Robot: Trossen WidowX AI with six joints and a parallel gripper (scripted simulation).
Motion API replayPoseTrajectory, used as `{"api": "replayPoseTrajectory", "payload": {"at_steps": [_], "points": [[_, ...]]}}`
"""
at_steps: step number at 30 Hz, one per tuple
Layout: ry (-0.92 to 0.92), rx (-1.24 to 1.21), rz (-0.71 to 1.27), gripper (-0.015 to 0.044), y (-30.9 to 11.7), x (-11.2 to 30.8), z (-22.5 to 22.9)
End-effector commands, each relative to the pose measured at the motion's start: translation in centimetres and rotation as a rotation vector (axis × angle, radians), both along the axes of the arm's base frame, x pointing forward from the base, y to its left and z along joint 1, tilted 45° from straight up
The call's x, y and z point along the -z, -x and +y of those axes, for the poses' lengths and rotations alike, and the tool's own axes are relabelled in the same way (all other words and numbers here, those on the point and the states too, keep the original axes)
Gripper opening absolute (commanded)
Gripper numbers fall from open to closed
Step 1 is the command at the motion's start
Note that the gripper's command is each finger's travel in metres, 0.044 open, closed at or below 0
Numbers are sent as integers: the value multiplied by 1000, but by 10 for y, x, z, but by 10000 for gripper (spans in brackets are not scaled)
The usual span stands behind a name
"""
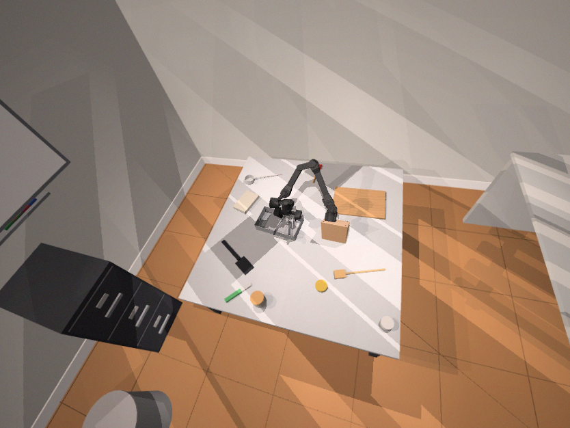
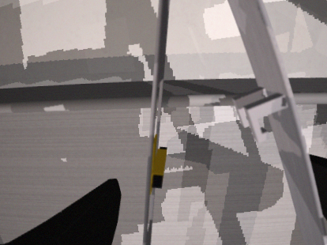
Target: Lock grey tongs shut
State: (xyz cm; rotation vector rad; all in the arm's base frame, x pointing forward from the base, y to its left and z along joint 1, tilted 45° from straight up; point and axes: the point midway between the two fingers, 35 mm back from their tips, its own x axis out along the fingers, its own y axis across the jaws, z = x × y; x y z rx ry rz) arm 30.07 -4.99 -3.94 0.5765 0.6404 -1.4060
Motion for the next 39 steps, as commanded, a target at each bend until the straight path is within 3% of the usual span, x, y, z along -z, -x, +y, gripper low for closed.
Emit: {"api": "replayPoseTrajectory", "payload": {"at_steps": [1,4,39], "points": [[5,-4,9,440,1,4,-2],[0,0,1,361,0,1,-1],[0,0,1,128,0,1,-1]]}}
